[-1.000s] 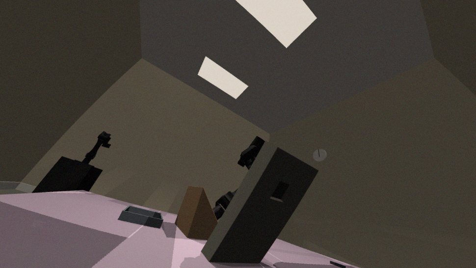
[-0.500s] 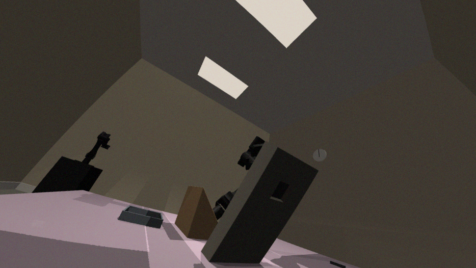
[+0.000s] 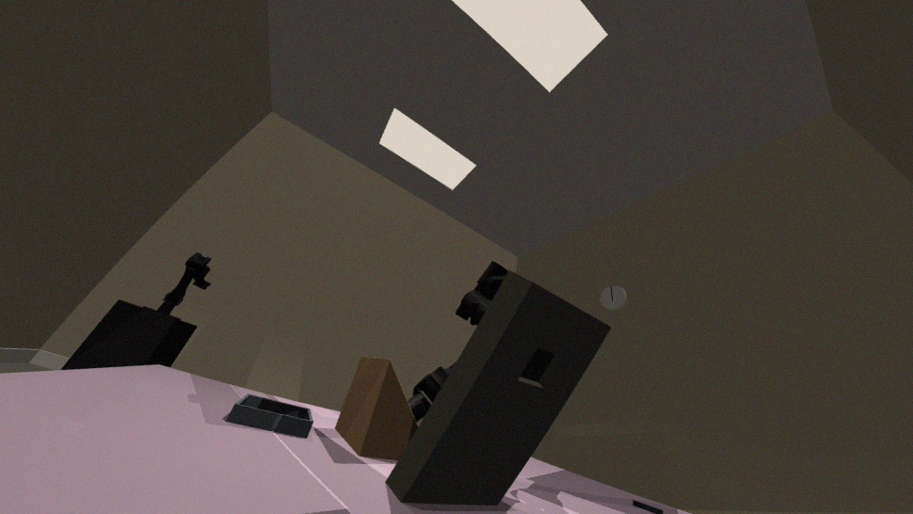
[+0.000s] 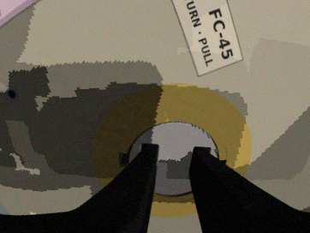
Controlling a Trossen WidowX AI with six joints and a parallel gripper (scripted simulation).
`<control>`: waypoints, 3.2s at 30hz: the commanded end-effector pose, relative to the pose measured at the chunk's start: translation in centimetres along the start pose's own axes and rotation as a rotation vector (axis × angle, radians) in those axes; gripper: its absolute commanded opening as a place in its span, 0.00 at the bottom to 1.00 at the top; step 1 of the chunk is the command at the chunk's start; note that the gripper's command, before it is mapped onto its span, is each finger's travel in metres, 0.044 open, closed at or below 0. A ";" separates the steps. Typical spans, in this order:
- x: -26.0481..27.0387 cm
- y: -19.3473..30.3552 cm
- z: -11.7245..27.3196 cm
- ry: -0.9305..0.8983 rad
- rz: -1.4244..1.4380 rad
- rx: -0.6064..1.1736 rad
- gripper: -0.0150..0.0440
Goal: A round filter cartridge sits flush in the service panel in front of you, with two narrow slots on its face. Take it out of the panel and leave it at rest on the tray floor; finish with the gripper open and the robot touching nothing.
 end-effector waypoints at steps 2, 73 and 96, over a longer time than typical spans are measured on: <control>-0.2 0.1 1.0 -0.005 -0.003 0.022 0.25; 0.6 0.3 7.0 -0.003 -0.006 0.017 0.42; 0.1 0.8 8.0 -0.181 -0.775 0.248 0.77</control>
Point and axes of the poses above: the point midway between the two fingers, 35 mm back from their tips, its own z axis back along the fingers, its own x axis across the jaws, y = z × x, the point moved 7 cm from there along z, back along the fingers
